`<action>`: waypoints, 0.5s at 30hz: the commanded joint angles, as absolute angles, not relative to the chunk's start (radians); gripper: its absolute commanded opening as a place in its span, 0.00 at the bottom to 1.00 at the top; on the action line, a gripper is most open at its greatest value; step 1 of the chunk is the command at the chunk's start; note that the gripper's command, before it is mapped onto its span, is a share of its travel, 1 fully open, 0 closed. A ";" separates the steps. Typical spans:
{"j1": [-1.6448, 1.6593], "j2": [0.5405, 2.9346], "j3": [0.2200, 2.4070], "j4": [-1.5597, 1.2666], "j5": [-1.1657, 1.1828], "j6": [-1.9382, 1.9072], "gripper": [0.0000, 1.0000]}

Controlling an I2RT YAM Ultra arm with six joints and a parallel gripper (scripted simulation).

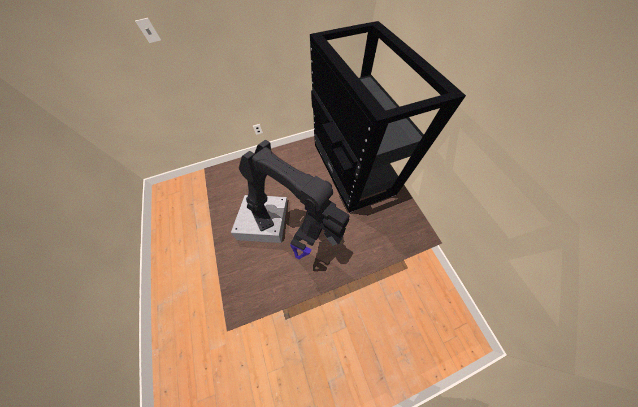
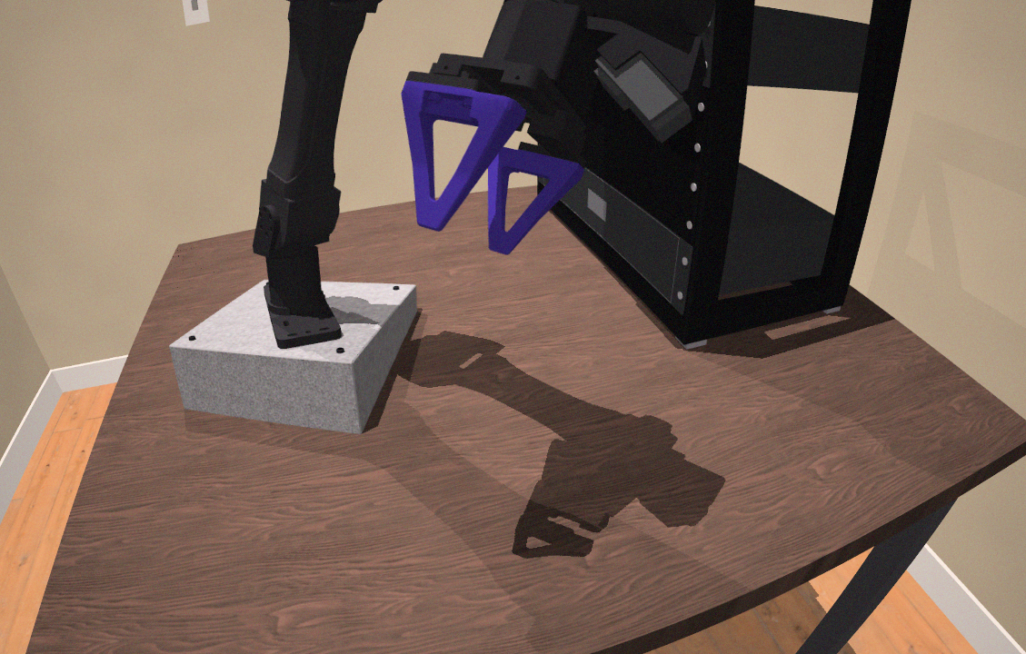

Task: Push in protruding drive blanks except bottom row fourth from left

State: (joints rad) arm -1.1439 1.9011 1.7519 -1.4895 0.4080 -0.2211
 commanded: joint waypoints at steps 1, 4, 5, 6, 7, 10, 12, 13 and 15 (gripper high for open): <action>-1.145 1.895 1.756 -1.489 0.410 -0.221 1.00; -1.145 1.894 1.755 -1.488 0.409 -0.221 1.00; -1.145 1.892 1.754 -1.487 0.409 -0.221 1.00; -1.145 1.890 1.752 -1.485 0.408 -0.222 1.00; -1.146 1.886 1.748 -1.483 0.407 -0.223 1.00; -1.148 1.873 1.733 -1.473 0.402 -0.228 1.00; -1.150 1.870 1.730 -1.470 0.396 -0.231 1.00; -1.151 1.868 1.729 -1.468 0.394 -0.232 1.00; -1.155 1.862 1.736 -1.463 0.389 -0.235 1.00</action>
State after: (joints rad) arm -1.1439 1.9011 1.7405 -1.4860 0.3962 -0.2253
